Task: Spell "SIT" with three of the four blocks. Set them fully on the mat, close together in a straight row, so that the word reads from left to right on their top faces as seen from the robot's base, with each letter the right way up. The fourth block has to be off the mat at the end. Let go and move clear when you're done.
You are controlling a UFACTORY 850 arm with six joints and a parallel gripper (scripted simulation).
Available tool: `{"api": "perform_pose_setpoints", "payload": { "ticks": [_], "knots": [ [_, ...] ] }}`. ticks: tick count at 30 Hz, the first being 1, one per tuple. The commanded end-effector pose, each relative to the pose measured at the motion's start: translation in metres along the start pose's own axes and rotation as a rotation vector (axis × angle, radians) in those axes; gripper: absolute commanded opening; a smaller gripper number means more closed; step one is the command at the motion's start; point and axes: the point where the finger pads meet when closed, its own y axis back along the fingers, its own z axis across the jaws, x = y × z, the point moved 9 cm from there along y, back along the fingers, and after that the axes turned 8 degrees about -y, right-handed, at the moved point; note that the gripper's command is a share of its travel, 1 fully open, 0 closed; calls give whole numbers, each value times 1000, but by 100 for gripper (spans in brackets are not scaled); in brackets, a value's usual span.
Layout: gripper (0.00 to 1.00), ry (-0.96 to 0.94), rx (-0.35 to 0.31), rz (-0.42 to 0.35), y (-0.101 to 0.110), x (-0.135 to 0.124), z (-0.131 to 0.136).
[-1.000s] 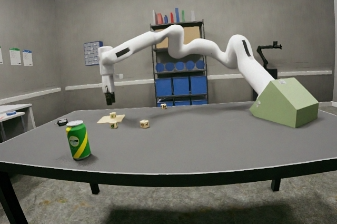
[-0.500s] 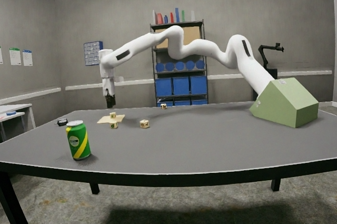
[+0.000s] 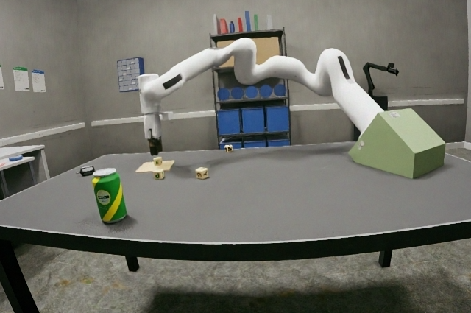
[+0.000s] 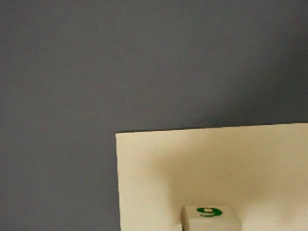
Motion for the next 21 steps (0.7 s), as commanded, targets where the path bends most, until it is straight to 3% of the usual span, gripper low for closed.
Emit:
{"api": "perform_pose_setpoints", "payload": {
  "ticks": [1, 21],
  "knots": [
    [69, -1, -1, -2, -4, 0, 0],
    [69, -1, -1, -2, -9, 0, 0]
  ]
}}
